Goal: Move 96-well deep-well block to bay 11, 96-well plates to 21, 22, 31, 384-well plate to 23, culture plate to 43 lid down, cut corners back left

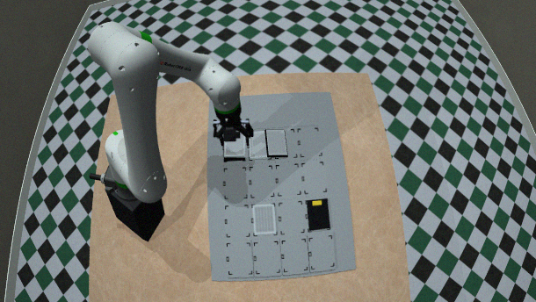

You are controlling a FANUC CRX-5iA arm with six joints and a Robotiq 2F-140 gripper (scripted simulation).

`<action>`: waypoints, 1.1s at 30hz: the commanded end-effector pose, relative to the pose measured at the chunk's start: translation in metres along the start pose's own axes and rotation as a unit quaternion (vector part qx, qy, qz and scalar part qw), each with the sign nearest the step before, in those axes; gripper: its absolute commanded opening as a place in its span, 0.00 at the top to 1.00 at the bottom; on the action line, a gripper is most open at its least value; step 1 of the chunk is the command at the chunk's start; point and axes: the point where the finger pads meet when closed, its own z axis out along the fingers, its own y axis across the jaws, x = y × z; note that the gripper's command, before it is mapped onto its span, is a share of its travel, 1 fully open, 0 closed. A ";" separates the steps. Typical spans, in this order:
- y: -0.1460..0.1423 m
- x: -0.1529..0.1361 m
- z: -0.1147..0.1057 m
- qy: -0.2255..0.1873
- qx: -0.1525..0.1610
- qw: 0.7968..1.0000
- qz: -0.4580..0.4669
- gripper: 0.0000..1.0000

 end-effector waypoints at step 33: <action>-0.001 0.000 0.000 0.000 0.001 1.000 0.000 0.38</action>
